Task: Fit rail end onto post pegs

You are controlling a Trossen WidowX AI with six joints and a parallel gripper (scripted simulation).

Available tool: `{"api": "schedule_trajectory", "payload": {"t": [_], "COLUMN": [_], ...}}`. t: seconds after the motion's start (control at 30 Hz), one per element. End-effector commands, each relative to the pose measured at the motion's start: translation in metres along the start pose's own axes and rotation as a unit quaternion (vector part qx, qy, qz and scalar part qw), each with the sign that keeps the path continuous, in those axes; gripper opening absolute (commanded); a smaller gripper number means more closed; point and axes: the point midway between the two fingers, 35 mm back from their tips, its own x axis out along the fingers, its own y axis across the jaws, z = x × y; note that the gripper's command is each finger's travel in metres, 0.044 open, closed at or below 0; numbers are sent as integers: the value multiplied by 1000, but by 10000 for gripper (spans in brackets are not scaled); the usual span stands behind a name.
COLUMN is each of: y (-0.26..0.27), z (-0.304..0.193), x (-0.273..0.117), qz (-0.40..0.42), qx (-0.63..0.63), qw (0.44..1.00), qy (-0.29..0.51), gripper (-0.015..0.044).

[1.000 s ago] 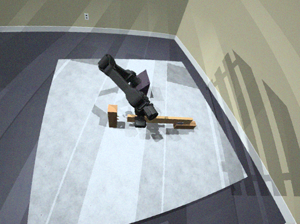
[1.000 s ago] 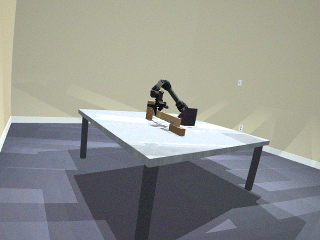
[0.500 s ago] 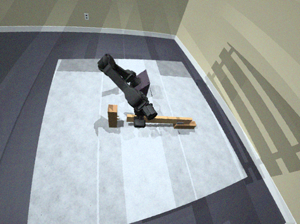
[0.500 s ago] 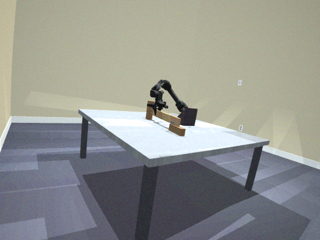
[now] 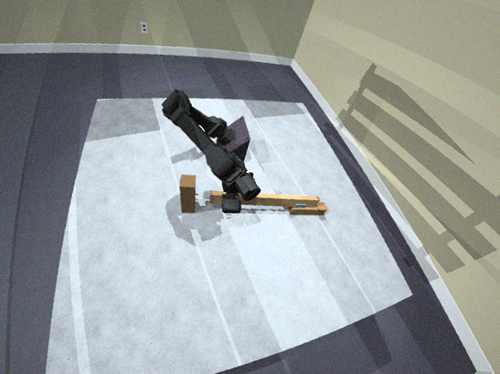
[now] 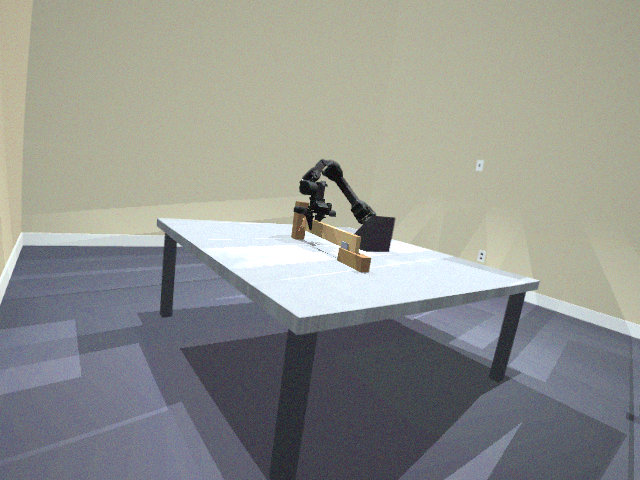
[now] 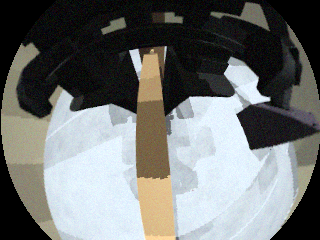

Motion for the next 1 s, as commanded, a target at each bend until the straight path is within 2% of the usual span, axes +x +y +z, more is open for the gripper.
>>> {"api": "schedule_trajectory", "payload": {"t": [0.0, 0.97], "y": [0, 0], "z": [-1, -10], "x": [0, 0], "qz": [0, 0], "qx": [-2, -2], "qw": [1000, 1000], "qy": [0, 0], "gripper": [0, 0]}}
